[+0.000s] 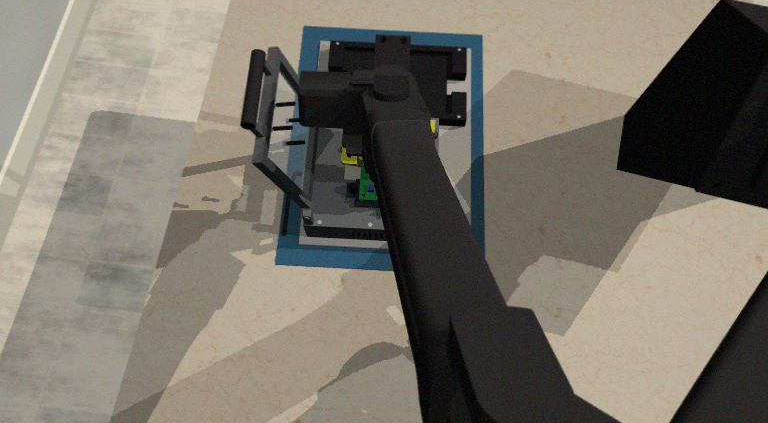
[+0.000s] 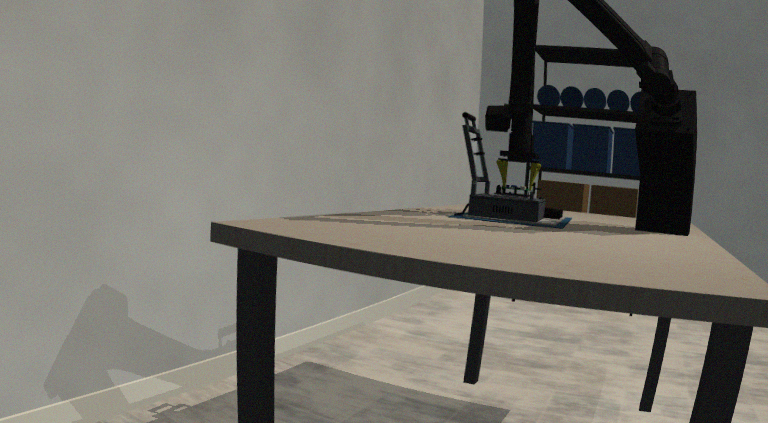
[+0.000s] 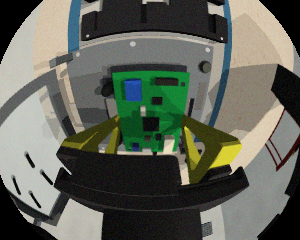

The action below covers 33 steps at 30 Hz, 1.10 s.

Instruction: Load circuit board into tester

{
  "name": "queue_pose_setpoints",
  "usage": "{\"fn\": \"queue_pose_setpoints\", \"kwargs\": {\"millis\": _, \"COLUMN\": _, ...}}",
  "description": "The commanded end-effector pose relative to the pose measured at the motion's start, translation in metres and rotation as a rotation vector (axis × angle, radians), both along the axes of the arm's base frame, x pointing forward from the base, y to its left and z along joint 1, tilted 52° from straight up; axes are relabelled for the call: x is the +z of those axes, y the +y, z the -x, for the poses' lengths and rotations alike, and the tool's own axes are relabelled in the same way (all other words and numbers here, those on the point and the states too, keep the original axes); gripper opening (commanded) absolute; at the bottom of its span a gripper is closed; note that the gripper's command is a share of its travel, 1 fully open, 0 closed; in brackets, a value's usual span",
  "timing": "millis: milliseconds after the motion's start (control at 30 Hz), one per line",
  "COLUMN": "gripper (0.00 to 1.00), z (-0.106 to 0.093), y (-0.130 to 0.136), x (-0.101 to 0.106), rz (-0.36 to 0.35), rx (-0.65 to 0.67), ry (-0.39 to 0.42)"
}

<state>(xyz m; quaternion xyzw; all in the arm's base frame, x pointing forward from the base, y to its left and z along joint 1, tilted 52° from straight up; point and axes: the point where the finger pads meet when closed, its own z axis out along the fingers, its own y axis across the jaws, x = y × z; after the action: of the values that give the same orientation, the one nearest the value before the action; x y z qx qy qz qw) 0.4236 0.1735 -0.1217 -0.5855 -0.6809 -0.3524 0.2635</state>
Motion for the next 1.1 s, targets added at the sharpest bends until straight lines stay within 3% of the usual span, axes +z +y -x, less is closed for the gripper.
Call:
{"fn": "queue_pose_setpoints", "kwargs": {"millis": 0, "gripper": 0.72, "z": -0.0086, "y": -0.0037, "x": -0.0001, "rz": 0.002, "rx": -0.004, "ry": -0.02}}
{"fn": "queue_pose_setpoints", "kwargs": {"millis": 1067, "gripper": 0.72, "z": -0.0051, "y": -0.0045, "x": -0.0013, "rz": 0.003, "rx": -0.006, "ry": -0.003}}
